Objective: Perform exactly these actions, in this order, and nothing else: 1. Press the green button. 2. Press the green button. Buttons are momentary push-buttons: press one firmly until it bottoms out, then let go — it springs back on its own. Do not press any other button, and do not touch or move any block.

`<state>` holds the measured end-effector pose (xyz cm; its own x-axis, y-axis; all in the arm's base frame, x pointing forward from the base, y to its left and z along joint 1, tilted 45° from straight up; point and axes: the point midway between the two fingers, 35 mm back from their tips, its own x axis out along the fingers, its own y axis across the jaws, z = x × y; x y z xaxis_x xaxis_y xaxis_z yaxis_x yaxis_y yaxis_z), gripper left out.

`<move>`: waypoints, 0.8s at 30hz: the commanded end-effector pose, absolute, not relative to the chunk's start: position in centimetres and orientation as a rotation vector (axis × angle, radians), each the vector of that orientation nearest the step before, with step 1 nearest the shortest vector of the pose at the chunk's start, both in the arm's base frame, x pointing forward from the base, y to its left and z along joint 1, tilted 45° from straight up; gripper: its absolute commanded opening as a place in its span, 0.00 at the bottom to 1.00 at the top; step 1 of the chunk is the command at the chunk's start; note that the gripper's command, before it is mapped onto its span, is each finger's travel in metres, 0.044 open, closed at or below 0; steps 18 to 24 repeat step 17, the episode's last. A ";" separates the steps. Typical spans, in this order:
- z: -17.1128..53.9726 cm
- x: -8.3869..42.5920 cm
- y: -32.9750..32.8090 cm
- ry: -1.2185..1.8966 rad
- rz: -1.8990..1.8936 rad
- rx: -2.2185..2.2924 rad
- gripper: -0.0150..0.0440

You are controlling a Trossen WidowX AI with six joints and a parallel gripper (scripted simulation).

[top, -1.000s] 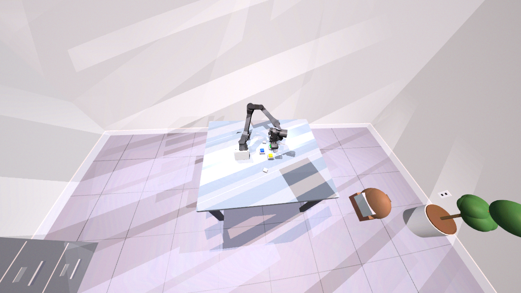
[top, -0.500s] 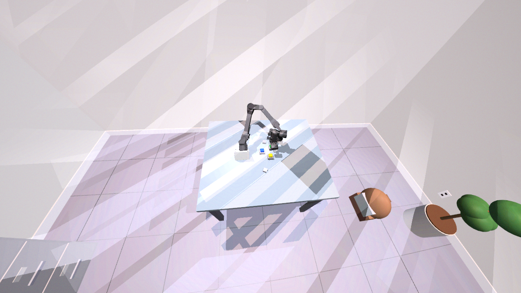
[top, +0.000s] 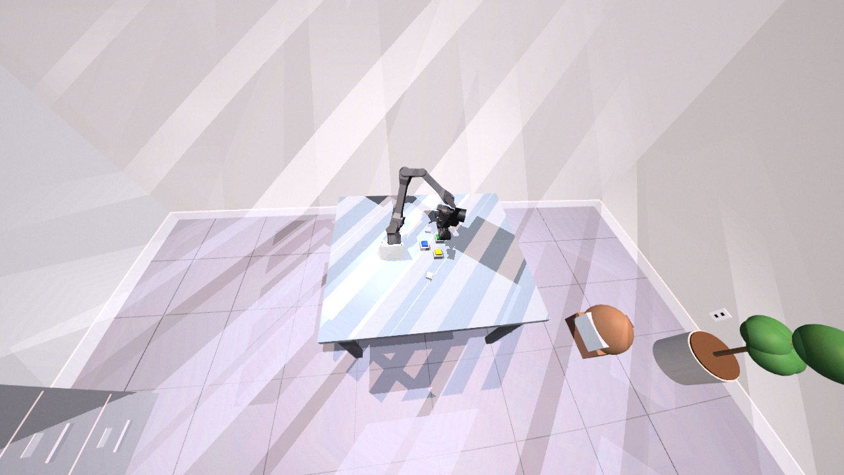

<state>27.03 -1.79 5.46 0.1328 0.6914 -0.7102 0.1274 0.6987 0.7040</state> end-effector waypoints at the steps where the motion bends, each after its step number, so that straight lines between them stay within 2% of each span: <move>1: 6.3 27.0 -1.9 1.407 0.475 0.725 0.33; 9: 18.9 25.8 3.4 1.407 0.476 0.728 0.69; 14: 20.1 25.3 4.0 1.407 0.478 0.729 0.91; 24: 20.1 25.3 4.0 1.407 0.478 0.729 0.93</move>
